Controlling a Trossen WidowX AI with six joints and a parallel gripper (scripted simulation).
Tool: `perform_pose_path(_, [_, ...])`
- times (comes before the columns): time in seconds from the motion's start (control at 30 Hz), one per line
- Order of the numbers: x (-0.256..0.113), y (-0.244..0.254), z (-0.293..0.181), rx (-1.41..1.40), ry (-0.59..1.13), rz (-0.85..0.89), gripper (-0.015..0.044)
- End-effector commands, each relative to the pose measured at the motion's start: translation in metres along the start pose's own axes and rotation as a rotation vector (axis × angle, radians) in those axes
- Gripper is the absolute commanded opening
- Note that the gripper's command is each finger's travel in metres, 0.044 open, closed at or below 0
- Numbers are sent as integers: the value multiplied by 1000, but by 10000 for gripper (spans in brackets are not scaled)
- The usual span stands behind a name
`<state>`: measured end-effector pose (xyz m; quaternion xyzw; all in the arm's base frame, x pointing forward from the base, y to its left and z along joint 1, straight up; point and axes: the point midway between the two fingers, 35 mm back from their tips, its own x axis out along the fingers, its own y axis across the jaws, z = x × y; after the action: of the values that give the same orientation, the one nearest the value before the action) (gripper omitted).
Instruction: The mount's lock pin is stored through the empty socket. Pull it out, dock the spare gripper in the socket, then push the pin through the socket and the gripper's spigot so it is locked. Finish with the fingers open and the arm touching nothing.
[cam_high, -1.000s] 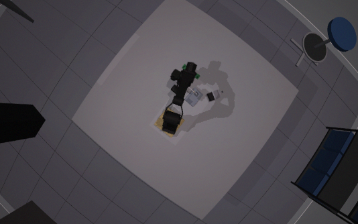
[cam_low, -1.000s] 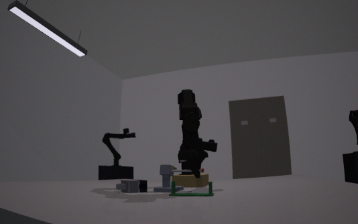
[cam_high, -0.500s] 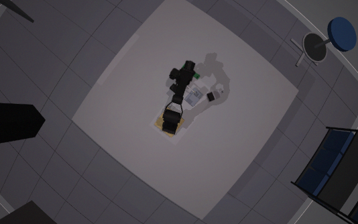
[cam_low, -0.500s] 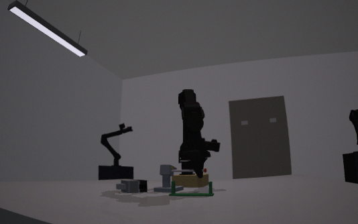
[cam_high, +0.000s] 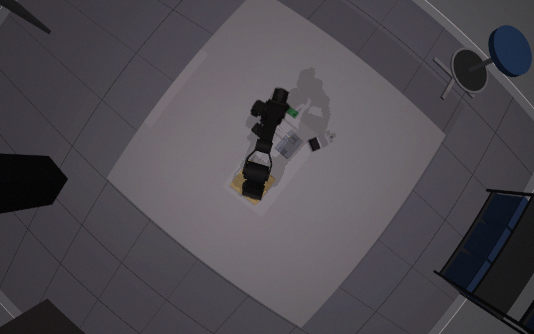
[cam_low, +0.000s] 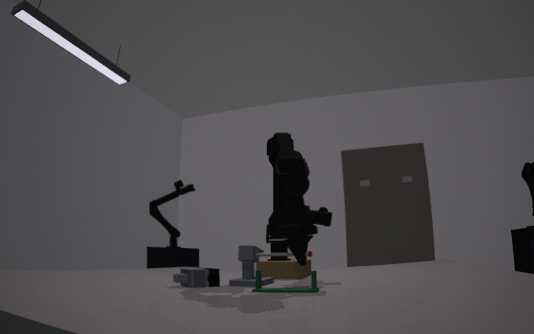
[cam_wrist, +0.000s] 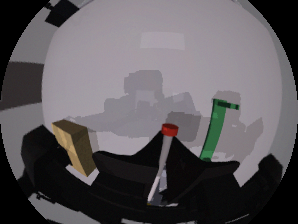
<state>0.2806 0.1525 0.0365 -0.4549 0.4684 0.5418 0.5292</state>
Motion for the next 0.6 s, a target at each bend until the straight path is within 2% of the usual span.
perform_pose_path(0.0, [-2,-2,5,2,-7,-3,0])
perform_pose_path(0.57, [-3,-2,15,4,-4,8,0])
